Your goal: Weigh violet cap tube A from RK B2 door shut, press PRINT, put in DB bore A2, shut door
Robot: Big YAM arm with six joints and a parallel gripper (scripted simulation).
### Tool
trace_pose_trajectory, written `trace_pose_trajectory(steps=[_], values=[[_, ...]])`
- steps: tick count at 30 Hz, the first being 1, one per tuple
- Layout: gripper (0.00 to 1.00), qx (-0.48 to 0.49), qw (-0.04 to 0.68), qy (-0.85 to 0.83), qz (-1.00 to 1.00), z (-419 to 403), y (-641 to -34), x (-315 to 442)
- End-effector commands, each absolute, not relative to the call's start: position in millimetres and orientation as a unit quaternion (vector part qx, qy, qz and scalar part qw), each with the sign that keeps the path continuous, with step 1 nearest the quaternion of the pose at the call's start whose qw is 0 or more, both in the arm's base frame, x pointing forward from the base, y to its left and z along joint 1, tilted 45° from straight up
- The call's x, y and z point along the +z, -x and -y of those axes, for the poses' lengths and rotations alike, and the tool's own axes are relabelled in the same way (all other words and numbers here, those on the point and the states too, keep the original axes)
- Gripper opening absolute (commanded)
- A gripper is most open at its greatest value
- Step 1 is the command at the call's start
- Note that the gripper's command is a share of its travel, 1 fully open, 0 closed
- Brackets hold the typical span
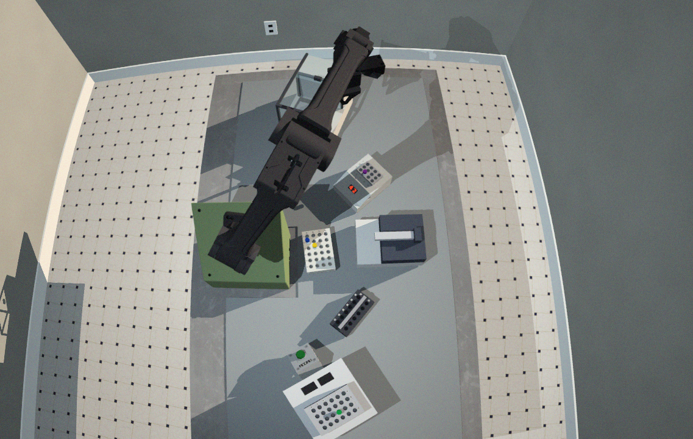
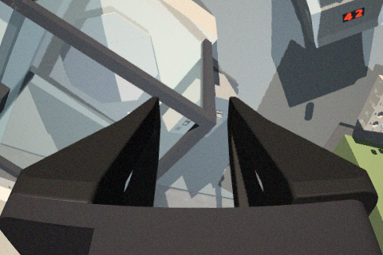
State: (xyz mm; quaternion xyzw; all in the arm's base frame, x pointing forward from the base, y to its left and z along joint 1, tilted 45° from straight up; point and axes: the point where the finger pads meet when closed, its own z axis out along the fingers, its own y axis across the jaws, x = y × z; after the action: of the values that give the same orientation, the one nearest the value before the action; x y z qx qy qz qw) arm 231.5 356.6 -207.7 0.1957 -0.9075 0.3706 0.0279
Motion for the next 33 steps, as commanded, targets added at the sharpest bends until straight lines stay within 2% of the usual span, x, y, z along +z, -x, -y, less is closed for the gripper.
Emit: trace_pose_trajectory(steps=[1,6,10,21,26,28,33], values=[[0.3,0.369,-0.017,-0.117,0.922,-393.9,-218.1,-223.4],[0.3,0.367,-0.042,-0.052,0.928,-415.6,-193.2,-248.6],[0.3,0.367,-0.043,-0.025,0.929,-415.3,-198.1,-254.0],[0.3,0.355,-0.099,0.105,0.924,-467.3,-134.4,-308.1],[0.3,0.355,-0.101,0.104,0.924,-467.1,-134.6,-307.9],[0.3,0.334,-0.098,0.122,0.93,-482.0,-155.1,-284.0],[0.3,0.351,-0.097,0.119,0.924,-464.9,-154.5,-294.4]])
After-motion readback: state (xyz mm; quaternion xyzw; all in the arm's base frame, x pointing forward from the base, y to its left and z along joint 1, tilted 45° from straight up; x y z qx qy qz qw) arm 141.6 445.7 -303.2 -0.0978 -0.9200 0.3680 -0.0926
